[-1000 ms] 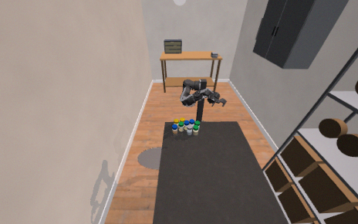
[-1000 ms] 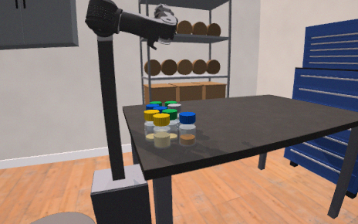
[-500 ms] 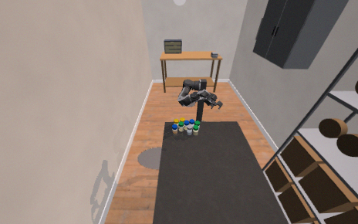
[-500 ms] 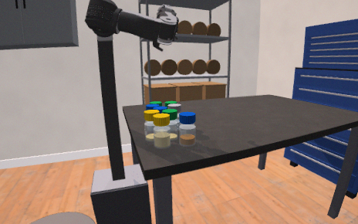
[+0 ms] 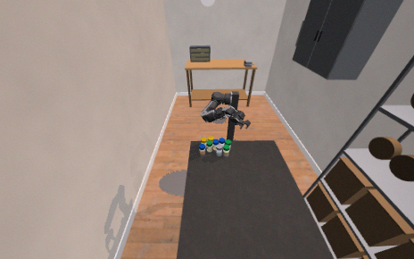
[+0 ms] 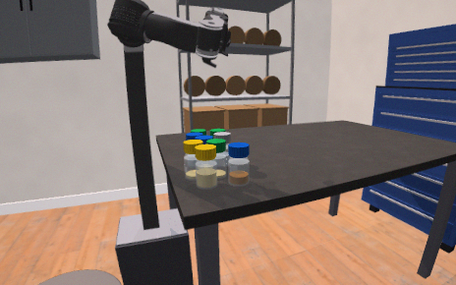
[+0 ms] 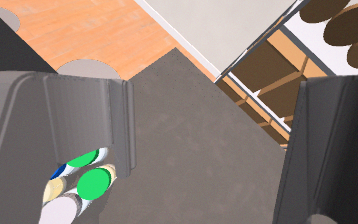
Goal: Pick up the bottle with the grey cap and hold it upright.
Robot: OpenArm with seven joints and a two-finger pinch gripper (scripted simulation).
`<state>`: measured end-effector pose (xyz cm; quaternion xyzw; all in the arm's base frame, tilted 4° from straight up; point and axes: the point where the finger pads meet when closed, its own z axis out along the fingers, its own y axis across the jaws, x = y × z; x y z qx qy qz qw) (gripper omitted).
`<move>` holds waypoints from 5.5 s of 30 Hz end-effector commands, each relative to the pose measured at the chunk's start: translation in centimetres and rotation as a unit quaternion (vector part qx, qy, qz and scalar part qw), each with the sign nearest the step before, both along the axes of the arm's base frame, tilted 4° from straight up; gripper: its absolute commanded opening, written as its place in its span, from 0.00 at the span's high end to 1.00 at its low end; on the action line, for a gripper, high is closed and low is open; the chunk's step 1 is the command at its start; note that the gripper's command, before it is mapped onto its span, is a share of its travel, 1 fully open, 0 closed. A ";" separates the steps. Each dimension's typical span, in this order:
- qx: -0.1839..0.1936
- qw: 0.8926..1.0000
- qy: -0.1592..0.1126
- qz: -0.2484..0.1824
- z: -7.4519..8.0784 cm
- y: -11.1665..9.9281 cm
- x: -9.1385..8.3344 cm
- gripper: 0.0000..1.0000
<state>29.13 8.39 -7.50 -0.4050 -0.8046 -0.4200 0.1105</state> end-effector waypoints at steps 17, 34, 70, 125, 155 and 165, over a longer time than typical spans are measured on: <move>-0.037 0.999 -0.022 0.012 -3.3 -6.2 0.0 0.55; -0.089 0.995 -0.038 0.033 -6.0 -12.0 -1.6 0.55; -0.209 0.971 -0.033 0.109 -9.5 -21.3 -7.7 0.55; -0.209 0.971 -0.032 0.108 -9.6 -23.4 -6.0 0.55; -0.192 0.974 -0.041 0.109 -9.4 -21.6 -5.9 0.55; -0.166 0.978 -0.056 0.110 -9.2 -19.1 -5.7 0.55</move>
